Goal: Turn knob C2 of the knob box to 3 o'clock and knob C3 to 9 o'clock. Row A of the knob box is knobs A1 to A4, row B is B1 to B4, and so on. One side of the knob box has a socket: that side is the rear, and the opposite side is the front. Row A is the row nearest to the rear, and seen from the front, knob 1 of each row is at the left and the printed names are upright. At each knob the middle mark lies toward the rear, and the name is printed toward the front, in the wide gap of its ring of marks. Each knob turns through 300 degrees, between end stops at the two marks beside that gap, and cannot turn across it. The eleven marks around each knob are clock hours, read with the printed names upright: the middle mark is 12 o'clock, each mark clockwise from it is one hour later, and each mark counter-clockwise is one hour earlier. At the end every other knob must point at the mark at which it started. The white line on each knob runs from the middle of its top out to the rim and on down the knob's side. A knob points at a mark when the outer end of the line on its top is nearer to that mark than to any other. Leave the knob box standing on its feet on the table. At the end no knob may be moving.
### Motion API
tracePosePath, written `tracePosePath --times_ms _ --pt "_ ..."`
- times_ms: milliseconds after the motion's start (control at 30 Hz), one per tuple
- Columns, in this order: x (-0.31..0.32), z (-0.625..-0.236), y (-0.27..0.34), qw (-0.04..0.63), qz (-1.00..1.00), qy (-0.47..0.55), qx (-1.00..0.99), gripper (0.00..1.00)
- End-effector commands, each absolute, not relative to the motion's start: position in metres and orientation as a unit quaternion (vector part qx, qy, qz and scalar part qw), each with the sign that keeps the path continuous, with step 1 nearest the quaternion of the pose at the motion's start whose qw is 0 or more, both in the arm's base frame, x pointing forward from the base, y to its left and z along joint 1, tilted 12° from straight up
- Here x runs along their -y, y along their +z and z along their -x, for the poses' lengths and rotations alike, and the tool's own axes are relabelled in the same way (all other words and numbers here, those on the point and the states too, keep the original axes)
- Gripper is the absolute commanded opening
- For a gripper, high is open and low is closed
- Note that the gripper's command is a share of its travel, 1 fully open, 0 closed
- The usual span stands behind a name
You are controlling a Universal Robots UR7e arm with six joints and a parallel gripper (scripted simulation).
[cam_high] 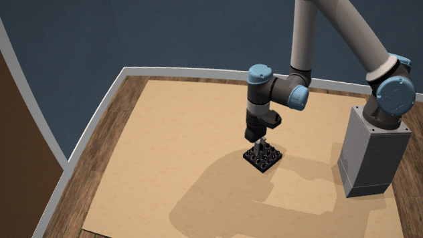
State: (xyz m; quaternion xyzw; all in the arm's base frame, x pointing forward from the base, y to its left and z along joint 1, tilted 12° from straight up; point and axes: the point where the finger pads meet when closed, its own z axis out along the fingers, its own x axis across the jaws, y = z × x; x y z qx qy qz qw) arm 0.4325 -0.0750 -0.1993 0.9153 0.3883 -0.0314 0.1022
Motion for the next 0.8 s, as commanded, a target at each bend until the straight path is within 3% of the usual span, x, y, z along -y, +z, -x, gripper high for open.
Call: tracePosePath --times_ms 0,767 --pt "0.072 -0.433 -0.186 0.103 -0.915 -0.031 -0.388 0.46" --pt "0.069 -0.433 -0.170 0.103 -0.915 -0.031 -0.388 0.46"
